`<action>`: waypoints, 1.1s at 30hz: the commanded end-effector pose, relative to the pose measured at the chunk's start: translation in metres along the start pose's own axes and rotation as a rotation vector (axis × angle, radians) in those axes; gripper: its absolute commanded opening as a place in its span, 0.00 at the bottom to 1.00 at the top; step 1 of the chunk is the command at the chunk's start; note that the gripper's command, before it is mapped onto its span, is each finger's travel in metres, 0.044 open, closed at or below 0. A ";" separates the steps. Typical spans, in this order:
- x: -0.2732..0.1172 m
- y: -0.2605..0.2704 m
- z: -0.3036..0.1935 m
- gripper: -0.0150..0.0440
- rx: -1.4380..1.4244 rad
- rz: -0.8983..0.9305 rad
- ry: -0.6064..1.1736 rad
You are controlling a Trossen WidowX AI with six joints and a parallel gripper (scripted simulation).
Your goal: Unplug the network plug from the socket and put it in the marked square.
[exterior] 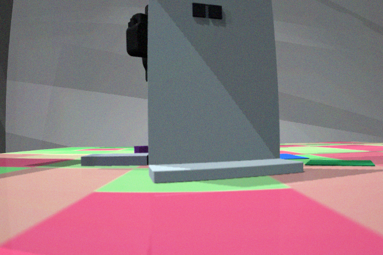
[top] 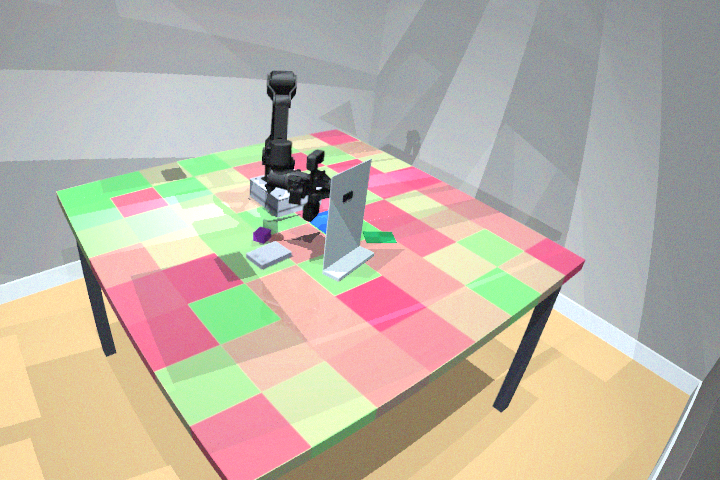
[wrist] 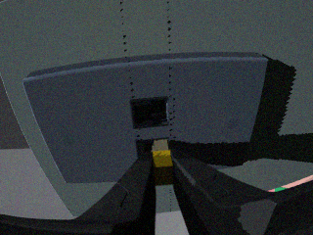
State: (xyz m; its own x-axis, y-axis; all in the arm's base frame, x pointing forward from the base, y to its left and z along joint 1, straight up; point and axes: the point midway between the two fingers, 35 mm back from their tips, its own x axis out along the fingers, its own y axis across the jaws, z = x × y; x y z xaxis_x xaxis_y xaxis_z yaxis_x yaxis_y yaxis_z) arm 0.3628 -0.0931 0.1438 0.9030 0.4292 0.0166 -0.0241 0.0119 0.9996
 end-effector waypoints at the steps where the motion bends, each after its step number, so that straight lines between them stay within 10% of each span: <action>1: 0.000 0.000 0.000 0.25 -0.001 -0.001 -0.003; 33: -0.023 -0.001 -0.005 0.25 0.000 -0.003 -0.003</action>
State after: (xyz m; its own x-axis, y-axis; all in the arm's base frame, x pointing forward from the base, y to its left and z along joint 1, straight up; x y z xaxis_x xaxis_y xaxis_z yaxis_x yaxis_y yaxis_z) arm 0.3438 -0.0981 0.1432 0.9051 0.4250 0.0147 -0.0223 0.0128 0.9997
